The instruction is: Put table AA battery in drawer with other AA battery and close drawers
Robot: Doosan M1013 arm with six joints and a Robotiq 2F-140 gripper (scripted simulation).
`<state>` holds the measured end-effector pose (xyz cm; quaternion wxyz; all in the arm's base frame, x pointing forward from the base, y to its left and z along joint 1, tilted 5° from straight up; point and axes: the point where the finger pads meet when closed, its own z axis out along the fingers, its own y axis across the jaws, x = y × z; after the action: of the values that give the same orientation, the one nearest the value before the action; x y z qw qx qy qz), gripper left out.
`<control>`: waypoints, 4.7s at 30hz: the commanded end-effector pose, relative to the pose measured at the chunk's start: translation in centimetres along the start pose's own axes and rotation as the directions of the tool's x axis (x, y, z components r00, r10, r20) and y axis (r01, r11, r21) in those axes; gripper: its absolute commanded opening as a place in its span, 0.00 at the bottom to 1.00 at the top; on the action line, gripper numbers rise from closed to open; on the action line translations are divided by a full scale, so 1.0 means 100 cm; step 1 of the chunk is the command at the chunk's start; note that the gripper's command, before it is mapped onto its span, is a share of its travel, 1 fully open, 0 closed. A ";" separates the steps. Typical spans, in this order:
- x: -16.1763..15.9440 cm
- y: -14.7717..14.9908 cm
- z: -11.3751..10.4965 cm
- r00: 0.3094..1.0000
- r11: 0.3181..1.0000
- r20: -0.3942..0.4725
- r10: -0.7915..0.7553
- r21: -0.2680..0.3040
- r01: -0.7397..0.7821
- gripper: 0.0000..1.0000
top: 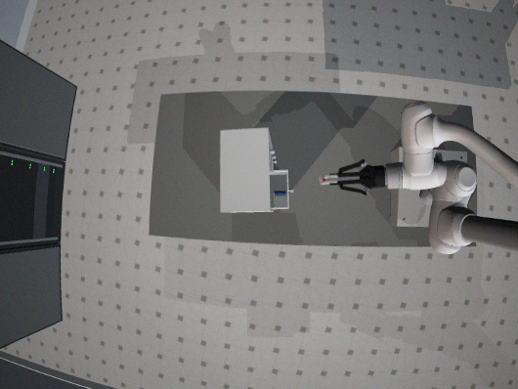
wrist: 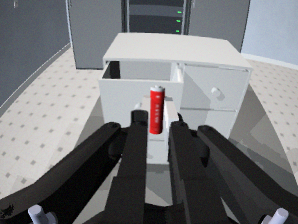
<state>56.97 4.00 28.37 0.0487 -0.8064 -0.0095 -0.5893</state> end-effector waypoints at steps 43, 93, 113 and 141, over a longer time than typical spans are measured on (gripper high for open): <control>0.048 0.000 0.132 1.000 1.000 0.000 0.000 0.000 0.000 0.06; 0.055 0.000 0.150 1.000 1.000 0.000 0.000 0.000 0.000 0.15; 0.055 0.000 0.150 1.000 1.000 0.000 0.000 0.000 0.000 1.00; 0.025 0.000 0.050 1.000 1.000 0.000 0.000 0.000 0.000 1.00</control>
<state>63.66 4.44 29.15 0.0483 -0.8063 -0.0094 -0.5894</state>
